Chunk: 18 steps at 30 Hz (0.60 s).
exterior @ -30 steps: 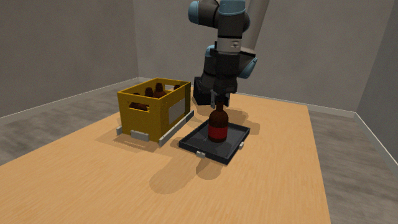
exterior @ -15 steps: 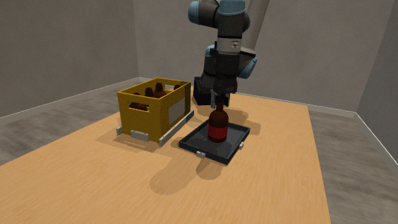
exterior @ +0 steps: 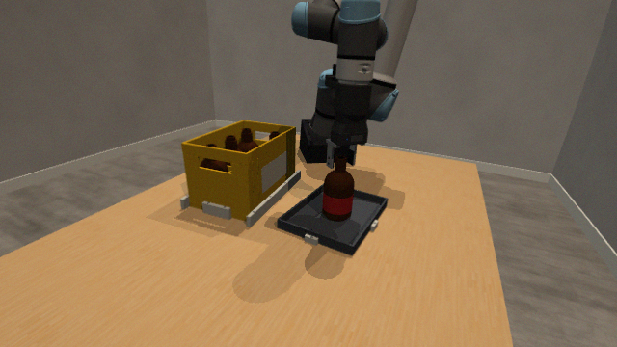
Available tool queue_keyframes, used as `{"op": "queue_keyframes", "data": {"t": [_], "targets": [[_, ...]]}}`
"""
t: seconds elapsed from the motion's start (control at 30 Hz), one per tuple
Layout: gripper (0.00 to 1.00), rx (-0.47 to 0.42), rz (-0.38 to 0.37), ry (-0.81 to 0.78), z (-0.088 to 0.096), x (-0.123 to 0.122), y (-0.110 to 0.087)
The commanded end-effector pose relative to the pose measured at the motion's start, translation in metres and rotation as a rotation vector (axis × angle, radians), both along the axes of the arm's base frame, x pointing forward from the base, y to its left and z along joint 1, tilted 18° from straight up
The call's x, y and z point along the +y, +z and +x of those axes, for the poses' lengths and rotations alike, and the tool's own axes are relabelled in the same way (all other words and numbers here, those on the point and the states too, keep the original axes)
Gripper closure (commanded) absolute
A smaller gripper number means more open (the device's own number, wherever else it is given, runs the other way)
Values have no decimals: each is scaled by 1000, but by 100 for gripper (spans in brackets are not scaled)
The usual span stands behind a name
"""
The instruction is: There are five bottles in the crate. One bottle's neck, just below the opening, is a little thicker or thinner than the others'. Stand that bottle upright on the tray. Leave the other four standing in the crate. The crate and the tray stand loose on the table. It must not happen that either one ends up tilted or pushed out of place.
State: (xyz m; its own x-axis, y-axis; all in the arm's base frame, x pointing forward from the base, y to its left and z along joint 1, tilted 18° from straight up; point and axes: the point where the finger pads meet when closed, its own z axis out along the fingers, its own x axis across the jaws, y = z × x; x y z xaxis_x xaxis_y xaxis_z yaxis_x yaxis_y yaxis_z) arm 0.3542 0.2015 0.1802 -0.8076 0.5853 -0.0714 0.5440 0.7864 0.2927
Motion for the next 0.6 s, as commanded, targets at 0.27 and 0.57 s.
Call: {"op": "queue_keyframes", "data": {"t": [0.27, 0.57], "targets": [[0, -1, 0, 0, 0, 0, 3], [0, -1, 0, 0, -2, -2, 10]]}}
